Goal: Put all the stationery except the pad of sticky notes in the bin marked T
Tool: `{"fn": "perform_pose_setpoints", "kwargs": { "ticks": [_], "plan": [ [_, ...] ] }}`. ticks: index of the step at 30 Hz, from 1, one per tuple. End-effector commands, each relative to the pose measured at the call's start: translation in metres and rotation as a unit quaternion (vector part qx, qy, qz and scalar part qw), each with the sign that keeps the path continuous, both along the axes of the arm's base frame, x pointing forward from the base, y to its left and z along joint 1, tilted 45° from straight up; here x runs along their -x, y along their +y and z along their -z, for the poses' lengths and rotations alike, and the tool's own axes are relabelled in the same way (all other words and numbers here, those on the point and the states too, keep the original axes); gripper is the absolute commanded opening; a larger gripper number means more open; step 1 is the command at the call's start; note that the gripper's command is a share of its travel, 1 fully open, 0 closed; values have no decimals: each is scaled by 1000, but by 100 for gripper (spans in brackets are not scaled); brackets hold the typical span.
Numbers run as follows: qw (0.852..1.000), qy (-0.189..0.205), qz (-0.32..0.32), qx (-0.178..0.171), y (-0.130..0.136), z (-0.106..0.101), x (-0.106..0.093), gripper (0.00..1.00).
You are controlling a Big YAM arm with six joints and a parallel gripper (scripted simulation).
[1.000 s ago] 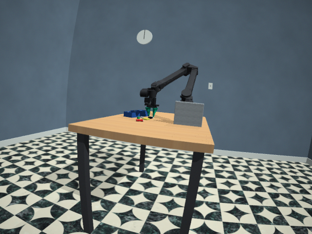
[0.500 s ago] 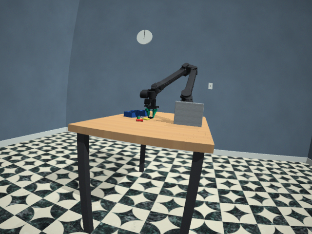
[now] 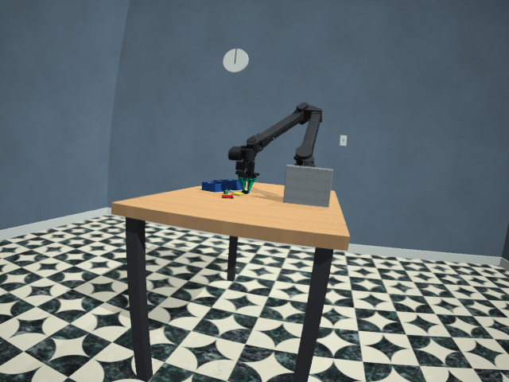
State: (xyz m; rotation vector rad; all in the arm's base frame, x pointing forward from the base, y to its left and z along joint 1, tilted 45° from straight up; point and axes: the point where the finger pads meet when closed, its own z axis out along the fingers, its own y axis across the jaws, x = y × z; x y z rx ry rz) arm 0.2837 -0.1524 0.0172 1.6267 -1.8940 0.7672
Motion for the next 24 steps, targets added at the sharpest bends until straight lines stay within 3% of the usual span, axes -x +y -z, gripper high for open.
{"fn": "perform_pose_setpoints", "kwargs": {
  "ticks": [1, 22, 24],
  "plan": [
    [1000, -7, -2, -1, -1, -2, -1, 19],
    [1000, -10, 0, -1, -3, -4, 0, 19],
    [1000, -14, -7, -1, 10, -12, -8, 19]
  ]
}}
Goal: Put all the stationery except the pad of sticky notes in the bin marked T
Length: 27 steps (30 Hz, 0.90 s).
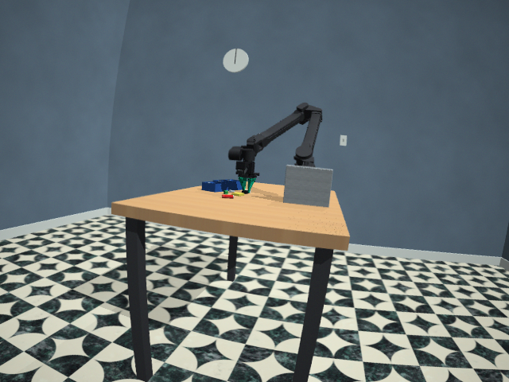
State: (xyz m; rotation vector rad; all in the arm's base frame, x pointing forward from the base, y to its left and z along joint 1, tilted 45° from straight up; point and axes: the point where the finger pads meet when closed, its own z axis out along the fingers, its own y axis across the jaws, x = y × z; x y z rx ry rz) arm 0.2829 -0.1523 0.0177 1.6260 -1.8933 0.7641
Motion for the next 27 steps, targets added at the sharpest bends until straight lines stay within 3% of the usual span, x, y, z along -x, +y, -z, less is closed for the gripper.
{"fn": "perform_pose_setpoints", "kwargs": {
  "ticks": [1, 18, 27],
  "plan": [
    [1000, -24, -8, 0, 12, -19, -17, 19],
    [1000, -28, -8, -3, 50, -57, -19, 19],
    [1000, -18, -8, -2, 50, -52, -19, 19]
  ]
}}
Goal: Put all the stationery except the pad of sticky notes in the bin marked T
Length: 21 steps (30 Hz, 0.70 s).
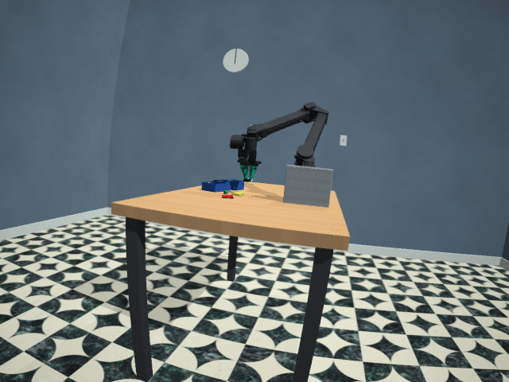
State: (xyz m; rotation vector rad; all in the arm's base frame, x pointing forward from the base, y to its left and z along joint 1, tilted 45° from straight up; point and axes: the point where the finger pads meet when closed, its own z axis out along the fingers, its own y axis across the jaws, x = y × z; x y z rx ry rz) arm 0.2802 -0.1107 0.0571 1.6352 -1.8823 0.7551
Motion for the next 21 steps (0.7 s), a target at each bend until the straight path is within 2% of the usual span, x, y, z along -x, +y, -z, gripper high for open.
{"fn": "perform_pose_setpoints", "kwargs": {
  "ticks": [1, 21],
  "plan": [
    [1000, -23, -4, -1, 9, -12, -22, 19],
    [1000, -21, -4, -1, 9, -13, -25, 19]
  ]
}}
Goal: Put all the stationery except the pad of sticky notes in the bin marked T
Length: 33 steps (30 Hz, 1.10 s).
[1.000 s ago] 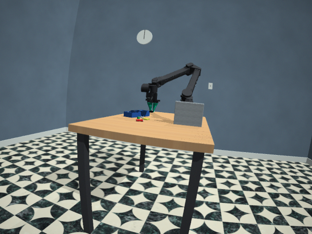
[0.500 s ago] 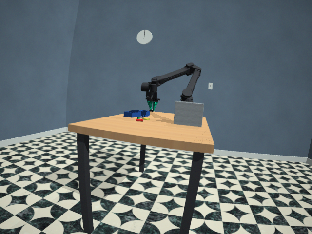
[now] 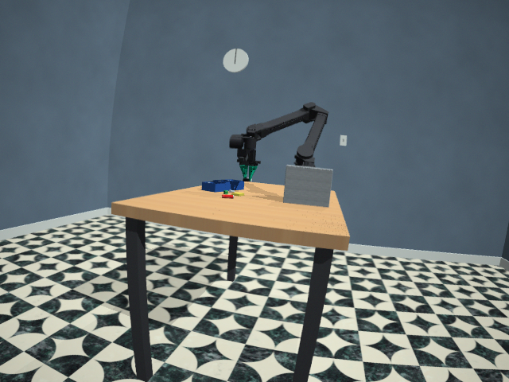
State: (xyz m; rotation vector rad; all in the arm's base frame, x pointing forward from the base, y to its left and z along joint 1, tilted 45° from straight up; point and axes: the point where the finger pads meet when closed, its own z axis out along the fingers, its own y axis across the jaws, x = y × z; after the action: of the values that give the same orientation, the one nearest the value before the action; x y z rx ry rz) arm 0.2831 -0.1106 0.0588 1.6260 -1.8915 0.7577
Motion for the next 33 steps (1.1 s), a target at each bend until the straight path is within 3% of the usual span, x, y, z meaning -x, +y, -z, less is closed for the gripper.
{"fn": "perform_pose_setpoints", "kwargs": {
  "ticks": [1, 33],
  "plan": [
    [1000, -18, -8, -1, 9, -11, -22, 19],
    [1000, -18, -8, -1, 10, -12, -25, 19]
  ]
}}
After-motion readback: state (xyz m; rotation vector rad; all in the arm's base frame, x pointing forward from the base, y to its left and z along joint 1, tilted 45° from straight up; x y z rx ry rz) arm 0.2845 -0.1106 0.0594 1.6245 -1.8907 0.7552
